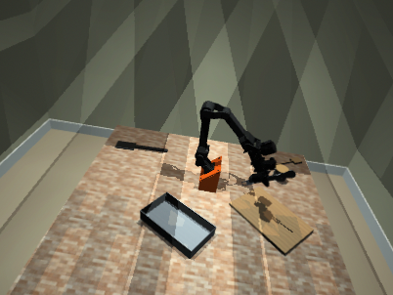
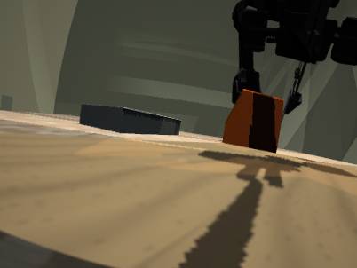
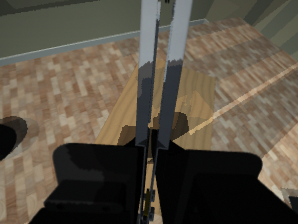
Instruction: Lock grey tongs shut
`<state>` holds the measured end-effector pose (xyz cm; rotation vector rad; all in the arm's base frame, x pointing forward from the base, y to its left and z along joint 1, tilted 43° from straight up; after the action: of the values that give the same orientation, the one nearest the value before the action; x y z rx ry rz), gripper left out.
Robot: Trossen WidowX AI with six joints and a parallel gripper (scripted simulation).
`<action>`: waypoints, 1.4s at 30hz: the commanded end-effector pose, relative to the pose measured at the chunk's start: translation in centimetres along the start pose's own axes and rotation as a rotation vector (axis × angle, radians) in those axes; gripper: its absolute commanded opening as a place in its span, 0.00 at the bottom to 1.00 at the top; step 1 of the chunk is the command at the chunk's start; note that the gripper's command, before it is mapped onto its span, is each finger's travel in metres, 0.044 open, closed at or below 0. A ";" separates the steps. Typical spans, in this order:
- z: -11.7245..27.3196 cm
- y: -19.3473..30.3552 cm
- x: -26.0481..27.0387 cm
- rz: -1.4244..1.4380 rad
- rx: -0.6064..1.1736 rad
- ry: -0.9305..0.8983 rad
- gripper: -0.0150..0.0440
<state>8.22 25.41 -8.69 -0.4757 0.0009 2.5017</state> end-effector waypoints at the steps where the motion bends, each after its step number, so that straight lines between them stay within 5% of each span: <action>1: 0.0 -0.8 0.3 -0.009 0.047 -0.001 0.00; 42: 1.8 -5.2 -1.1 -0.048 0.685 0.110 0.00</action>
<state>11.38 29.00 -6.33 -0.3191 0.8397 2.2460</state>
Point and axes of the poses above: the point midway between the two fingers, 35 mm back from their tips, its own z axis back along the fingers, its own x axis across the jaws, y = z × x, the point moved 6 cm from there along z, back along the fingers, and after that the axes turned 11 degrees about -z, right-handed, at the moved point
